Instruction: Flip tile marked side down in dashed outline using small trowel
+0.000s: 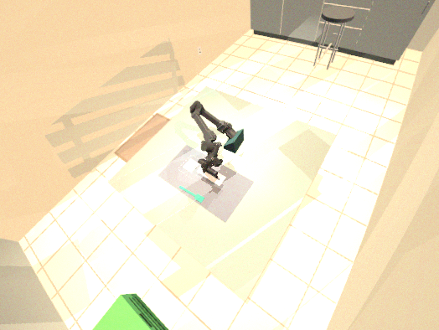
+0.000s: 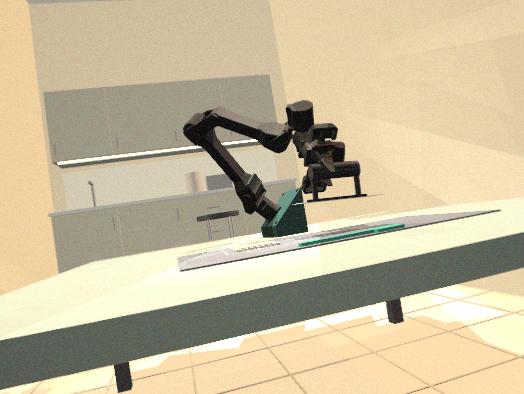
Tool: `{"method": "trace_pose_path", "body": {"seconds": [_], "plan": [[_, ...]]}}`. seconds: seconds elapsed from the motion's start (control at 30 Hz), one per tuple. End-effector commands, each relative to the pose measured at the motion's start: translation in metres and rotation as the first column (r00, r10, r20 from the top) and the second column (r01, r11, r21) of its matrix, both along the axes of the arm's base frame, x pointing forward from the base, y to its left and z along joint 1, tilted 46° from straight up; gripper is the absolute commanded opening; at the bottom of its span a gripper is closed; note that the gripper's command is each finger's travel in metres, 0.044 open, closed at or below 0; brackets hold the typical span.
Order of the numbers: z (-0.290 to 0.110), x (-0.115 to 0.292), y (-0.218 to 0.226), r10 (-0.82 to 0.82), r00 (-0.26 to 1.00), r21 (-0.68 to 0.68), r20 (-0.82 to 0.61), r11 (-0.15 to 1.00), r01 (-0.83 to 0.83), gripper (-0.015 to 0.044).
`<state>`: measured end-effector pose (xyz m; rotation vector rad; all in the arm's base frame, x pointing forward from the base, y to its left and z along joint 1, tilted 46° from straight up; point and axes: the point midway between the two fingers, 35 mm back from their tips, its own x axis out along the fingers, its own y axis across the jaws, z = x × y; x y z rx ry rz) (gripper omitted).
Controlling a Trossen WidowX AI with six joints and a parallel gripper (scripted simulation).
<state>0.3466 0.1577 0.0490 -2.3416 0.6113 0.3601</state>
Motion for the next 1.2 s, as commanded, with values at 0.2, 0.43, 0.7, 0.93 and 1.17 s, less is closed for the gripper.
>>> {"method": "trace_pose_path", "body": {"seconds": [0.2,0.43,0.7,0.93,1.17], "plan": [[-0.029,0.013,0.028,0.166,0.961,-0.085,-0.219,0.978,-0.189,0.0],[-0.055,0.017,0.045,0.274,0.876,-0.113,-0.397,0.932,-0.343,0.0],[-0.084,0.016,0.061,0.38,0.722,-0.087,-0.579,0.851,-0.517,0.0],[-0.108,0.01,0.074,0.456,0.544,-0.011,-0.705,0.759,-0.651,0.0],[-0.129,0.001,0.086,0.518,0.338,0.106,-0.786,0.652,-0.751,0.0]]}}
